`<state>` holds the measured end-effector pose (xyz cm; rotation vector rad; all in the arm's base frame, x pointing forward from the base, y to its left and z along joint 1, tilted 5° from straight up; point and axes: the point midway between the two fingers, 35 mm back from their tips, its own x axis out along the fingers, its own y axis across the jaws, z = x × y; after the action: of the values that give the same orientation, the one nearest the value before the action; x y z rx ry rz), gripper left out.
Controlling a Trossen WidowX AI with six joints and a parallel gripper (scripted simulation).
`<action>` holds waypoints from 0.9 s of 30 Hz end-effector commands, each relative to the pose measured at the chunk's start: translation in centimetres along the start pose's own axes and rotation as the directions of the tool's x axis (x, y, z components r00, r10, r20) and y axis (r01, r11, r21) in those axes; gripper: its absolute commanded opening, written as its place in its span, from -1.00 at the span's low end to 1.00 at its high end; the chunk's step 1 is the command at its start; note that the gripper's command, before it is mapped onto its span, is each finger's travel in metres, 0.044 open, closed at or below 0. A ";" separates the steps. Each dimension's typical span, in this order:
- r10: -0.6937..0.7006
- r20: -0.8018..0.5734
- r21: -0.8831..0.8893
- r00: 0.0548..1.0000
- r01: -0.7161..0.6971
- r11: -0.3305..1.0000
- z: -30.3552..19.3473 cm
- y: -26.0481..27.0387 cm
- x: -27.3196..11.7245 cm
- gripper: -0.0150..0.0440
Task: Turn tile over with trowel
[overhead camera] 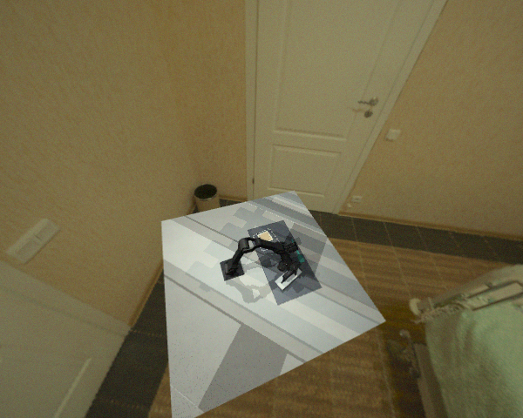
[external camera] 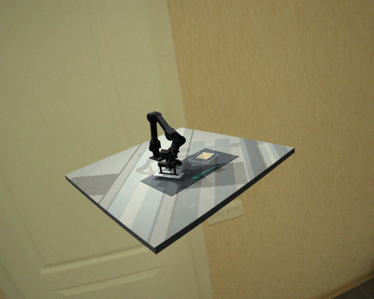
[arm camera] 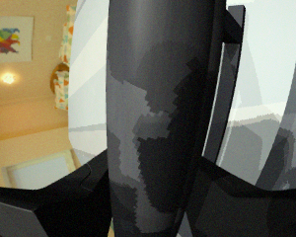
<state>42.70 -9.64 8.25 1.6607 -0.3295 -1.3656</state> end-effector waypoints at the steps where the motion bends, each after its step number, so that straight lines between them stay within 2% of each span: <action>1: 0.011 0.002 0.011 1.000 -0.011 1.000 0.0 -0.2 0.3 -0.49; 16: 0.008 0.001 0.012 1.000 -0.008 1.000 0.0 -1.8 1.7 -0.49; 27: 0.008 0.001 0.012 1.000 -0.008 1.000 0.0 -1.8 1.7 0.49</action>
<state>42.67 -9.83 5.69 1.6664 -0.3394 -1.3628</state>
